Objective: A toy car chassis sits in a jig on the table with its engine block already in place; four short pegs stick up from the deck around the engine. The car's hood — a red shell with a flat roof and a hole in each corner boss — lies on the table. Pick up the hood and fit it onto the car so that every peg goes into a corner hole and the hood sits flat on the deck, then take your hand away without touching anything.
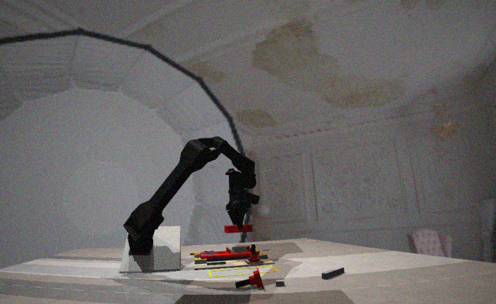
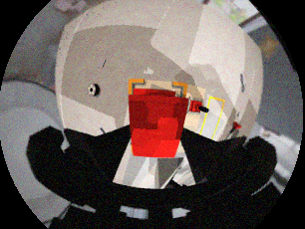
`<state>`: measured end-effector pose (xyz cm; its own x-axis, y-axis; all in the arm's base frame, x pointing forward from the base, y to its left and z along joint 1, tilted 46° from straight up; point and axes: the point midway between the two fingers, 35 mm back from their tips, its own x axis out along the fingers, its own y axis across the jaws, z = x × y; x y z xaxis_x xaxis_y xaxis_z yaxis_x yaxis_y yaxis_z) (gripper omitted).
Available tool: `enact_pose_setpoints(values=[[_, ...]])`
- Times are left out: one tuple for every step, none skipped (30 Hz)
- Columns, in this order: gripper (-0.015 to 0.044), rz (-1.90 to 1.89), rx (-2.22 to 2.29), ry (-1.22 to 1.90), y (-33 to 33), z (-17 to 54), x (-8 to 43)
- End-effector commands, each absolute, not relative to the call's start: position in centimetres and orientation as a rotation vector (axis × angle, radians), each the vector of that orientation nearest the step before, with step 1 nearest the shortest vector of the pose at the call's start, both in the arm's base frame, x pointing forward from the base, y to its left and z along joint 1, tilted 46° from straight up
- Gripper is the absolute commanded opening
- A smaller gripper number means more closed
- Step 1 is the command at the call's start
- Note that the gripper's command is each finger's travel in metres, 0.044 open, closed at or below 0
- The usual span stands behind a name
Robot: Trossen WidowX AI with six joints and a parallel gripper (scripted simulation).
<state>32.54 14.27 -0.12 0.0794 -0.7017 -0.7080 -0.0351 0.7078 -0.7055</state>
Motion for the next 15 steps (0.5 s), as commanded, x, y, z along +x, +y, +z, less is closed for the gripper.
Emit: enact_pose_setpoints(values=[[0.0000, -0.568, -0.639, 1.416, 14.8, -0.6, 32.5], [0.0000, -0.568, -0.639, 1.416, 14.7, -0.6, 32.5], [0.0000, -0.568, -0.639, 1.416, 14.6, -0.6, 32.5], [0.0000, -0.568, -0.639, 1.416, 14.4, -0.7, 32.6], [0.0000, -0.568, -0.639, 1.416, 14.2, -0.9, 32.6], [0.0000, -0.569, -0.639, 1.416, 14.0, -1.1, 32.6], [0.0000, -0.569, -0.639, 1.416, 13.8, -1.3, 32.7], [0.0000, -0.569, -0.639, 1.415, 13.5, -1.7, 32.7], [0.0000, -0.569, -0.639, 1.415, 13.2, -2.0, 32.7], [0.0000, -0.569, -0.640, 1.415, 12.9, -2.4, 32.8], [0.0000, -0.569, -0.640, 1.415, 12.5, -2.8, 32.8], [0.0000, -0.569, -0.640, 1.415, 12.2, -3.2, 32.9], [0.0000, -0.569, -0.640, 1.415, 11.8, -3.6, 32.9], [0.0000, -0.570, -0.640, 1.415, 11.6, -3.9, 32.9], [0.0000, -0.570, -0.640, 1.415, 11.4, -4.0, 32.9]])
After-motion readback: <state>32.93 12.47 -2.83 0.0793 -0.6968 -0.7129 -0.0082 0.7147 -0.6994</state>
